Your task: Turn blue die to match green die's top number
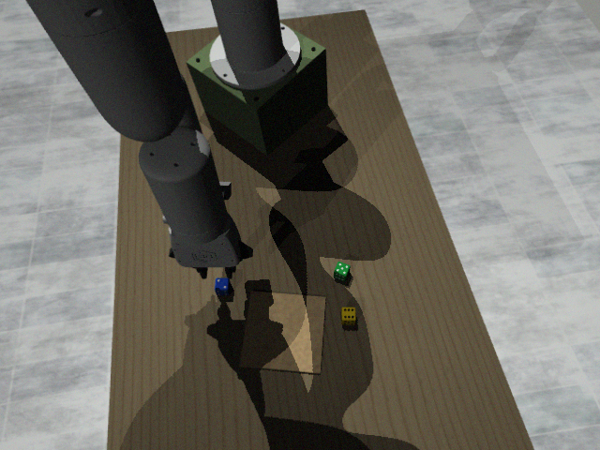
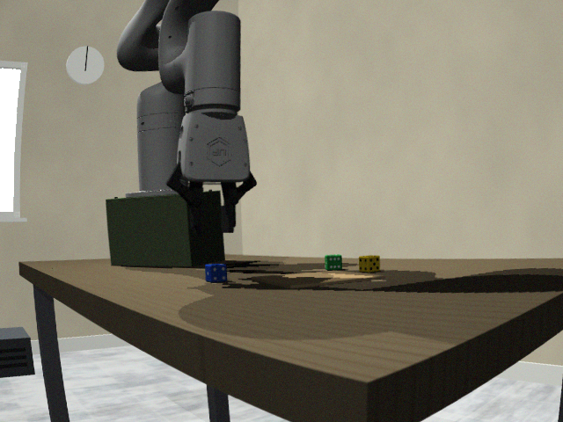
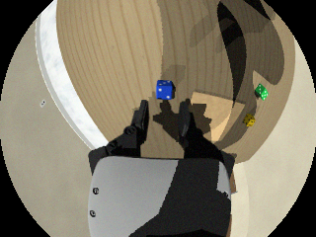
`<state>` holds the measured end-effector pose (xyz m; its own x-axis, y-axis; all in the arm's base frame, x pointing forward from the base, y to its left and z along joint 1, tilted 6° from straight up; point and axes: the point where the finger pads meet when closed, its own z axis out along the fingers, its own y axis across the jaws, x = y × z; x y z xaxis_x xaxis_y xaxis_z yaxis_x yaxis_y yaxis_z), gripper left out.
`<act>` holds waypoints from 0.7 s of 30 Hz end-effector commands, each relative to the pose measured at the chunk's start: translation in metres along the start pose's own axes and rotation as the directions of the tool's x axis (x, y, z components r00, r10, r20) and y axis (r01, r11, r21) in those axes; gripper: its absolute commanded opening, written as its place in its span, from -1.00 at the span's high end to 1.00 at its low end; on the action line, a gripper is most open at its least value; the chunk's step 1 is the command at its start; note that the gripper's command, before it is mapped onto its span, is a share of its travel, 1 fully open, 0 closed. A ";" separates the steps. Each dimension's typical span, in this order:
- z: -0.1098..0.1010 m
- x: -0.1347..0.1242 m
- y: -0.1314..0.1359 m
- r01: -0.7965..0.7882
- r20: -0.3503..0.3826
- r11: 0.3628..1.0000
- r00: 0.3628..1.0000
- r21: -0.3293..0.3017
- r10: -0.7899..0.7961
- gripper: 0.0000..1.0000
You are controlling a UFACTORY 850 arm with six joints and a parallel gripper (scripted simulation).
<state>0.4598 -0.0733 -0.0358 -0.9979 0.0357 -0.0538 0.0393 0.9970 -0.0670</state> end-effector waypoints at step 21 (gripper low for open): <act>0.036 0.000 0.000 0.000 0.017 1.000 1.000 -0.003 0.000 0.17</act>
<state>0.4606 -0.0752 -0.0668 -0.9987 0.0363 -0.0367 0.0390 0.9965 -0.0742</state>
